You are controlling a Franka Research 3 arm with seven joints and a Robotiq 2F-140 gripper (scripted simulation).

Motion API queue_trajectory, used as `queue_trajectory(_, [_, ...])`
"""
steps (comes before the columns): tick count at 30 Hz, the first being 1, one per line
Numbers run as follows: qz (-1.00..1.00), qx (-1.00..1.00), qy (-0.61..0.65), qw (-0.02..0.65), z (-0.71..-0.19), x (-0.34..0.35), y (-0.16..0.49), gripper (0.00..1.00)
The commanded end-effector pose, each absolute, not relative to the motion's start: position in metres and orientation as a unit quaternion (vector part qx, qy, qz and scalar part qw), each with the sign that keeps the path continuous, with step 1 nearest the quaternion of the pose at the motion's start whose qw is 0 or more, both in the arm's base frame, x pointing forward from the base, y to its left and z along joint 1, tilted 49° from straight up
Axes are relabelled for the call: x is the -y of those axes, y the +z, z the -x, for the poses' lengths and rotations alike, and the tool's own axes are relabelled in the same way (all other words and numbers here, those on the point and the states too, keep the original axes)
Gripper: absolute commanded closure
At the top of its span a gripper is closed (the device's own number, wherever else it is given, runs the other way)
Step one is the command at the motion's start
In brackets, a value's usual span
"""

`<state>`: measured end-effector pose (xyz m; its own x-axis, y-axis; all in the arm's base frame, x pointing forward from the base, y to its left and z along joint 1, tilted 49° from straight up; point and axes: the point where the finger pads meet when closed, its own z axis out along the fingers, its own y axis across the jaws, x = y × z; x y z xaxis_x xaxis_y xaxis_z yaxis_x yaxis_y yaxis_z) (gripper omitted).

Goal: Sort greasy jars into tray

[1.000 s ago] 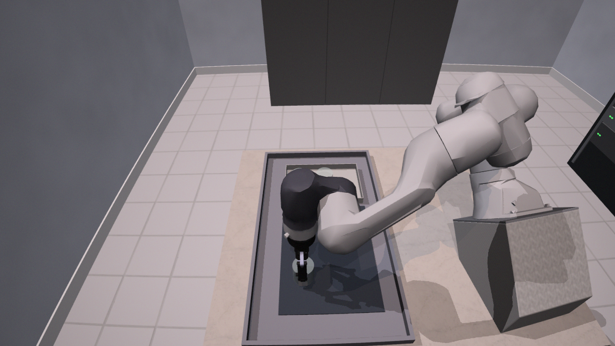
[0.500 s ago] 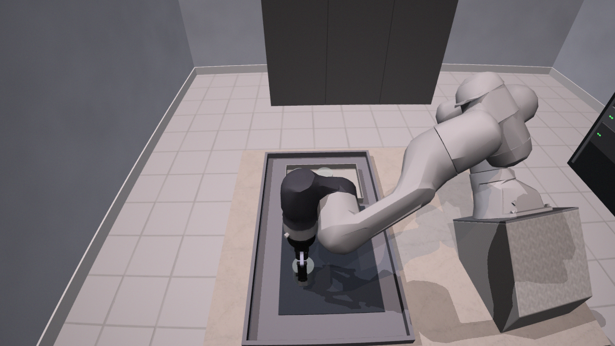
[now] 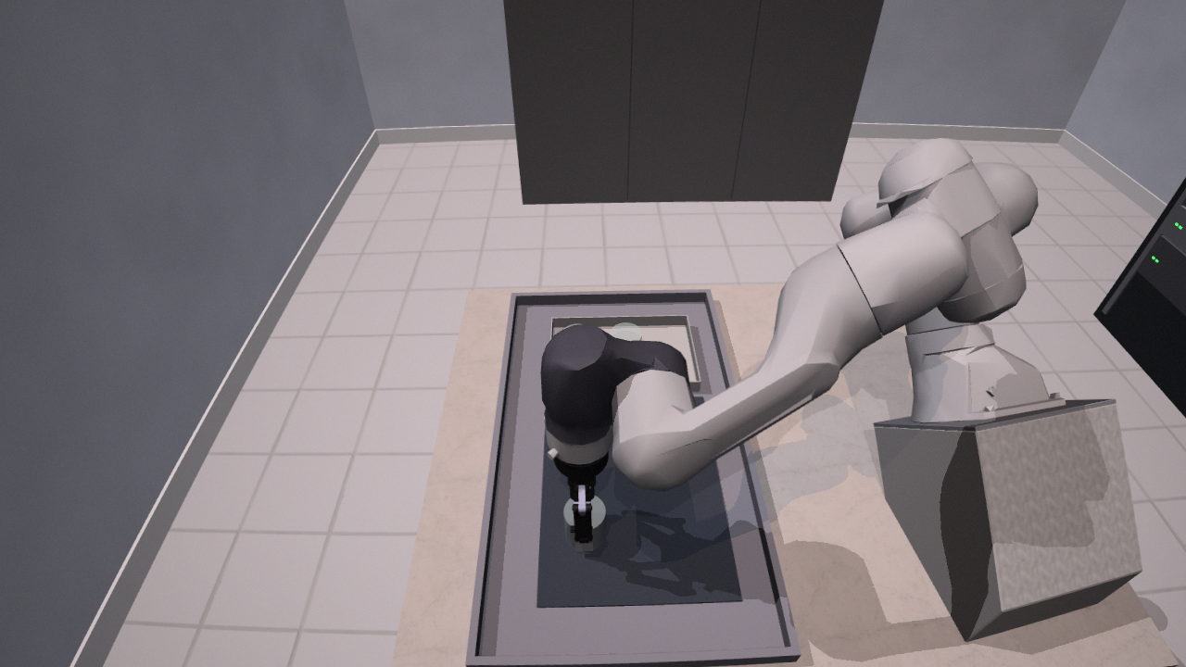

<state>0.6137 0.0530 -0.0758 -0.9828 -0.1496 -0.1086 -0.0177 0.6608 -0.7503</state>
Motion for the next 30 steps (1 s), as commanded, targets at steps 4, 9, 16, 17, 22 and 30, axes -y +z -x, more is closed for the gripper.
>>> queue_trajectory(4, [0.044, -0.907, -0.410, 0.082, -0.614, -0.052, -0.076, 0.65])
queue_trajectory(9, [0.044, -0.907, -0.410, 0.082, -0.614, -0.052, -0.076, 1.00])
queue_trajectory(16, [0.044, -0.907, -0.410, 0.082, -0.614, -0.052, -0.076, 1.00])
queue_trajectory(17, [0.044, -0.907, -0.410, 0.082, -0.614, -0.052, -0.076, 1.00])
queue_trajectory(22, [0.044, -0.907, -0.410, 0.082, -0.612, -0.060, -0.069, 1.00])
queue_trajectory(30, [0.044, -0.907, -0.410, 0.082, -0.609, -0.072, -0.059, 1.00])
